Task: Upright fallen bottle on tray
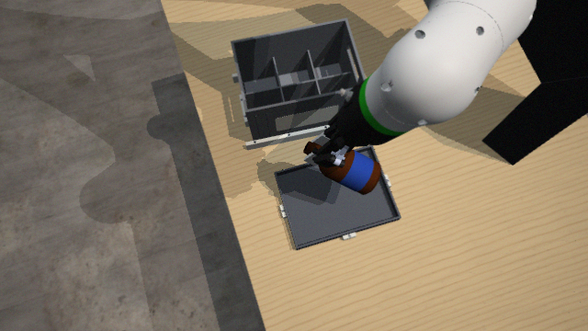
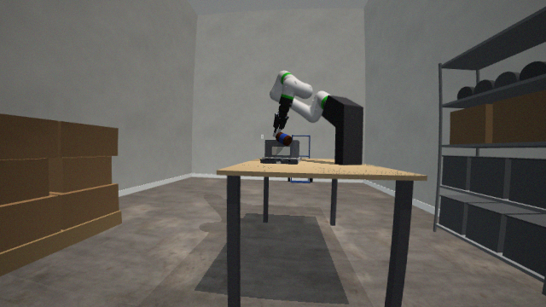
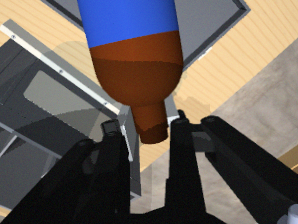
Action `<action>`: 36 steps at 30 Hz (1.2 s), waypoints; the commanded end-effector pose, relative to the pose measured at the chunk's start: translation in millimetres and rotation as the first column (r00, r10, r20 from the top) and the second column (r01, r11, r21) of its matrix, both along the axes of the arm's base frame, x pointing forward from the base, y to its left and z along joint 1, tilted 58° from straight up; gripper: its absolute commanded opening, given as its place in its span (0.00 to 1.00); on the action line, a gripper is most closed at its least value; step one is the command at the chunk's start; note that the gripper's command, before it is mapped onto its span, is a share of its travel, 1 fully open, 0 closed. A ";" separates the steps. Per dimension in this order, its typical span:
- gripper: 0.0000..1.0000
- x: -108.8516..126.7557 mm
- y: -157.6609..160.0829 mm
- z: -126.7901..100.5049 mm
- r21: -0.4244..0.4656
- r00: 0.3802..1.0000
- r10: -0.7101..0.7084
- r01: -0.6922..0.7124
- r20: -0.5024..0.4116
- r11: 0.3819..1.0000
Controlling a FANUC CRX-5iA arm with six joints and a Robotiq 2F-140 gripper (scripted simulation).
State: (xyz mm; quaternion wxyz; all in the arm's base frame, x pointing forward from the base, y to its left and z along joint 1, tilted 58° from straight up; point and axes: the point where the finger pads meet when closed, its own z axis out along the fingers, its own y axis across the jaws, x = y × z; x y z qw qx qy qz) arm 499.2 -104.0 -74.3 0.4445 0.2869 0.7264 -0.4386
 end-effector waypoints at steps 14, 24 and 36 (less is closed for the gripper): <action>0.00 -0.9 -0.4 -1.3 -0.076 0.999 0.033 -0.030 0.040 0.997; 0.00 -1.3 0.7 -2.3 -0.120 0.996 0.060 -0.052 0.063 0.991; 0.00 -1.4 1.2 -2.6 -0.130 0.995 0.067 -0.058 0.068 0.990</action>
